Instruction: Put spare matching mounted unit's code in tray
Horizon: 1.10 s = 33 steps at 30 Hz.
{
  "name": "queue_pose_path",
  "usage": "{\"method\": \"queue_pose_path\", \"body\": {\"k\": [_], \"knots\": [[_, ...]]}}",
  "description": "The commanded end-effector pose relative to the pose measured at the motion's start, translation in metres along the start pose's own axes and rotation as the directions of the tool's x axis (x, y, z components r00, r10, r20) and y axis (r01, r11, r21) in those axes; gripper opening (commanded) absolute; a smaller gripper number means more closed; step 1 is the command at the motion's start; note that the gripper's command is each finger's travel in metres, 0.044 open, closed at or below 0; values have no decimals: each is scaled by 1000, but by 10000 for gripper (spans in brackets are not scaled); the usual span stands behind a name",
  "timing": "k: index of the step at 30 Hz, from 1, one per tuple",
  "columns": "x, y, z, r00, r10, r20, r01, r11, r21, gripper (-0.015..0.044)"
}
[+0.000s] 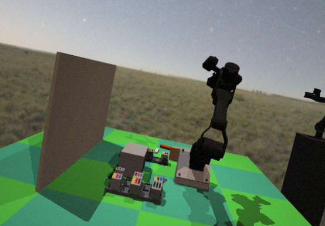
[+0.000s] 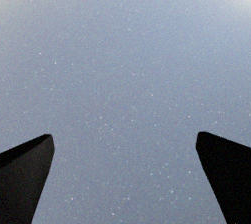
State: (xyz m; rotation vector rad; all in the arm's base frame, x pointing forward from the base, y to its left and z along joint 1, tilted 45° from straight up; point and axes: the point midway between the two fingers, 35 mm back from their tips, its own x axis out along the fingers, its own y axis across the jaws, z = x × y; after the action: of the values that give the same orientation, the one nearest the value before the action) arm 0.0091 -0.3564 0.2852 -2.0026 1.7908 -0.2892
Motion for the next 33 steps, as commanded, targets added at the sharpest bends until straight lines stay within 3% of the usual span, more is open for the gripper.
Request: {"method": "queue_pose_path", "body": {"k": [1,8,12,15,19,24,29,33], "knots": [[0,0,0,1000,0,0,0,1000,0,426],[5,-7,7,999,-17,41,15,999,40,440],[24,-49,53,955,-110,277,34,964,265,440],[30,-83,91,876,-171,452,-32,913,408,440],[25,-126,147,714,-213,667,-227,831,508,440],[6,-165,198,505,-212,837,-474,742,474,440],[-35,-207,255,208,-156,966,-756,600,260,440],[-80,-234,295,-34,-66,997,-898,441,-2,440]]}}
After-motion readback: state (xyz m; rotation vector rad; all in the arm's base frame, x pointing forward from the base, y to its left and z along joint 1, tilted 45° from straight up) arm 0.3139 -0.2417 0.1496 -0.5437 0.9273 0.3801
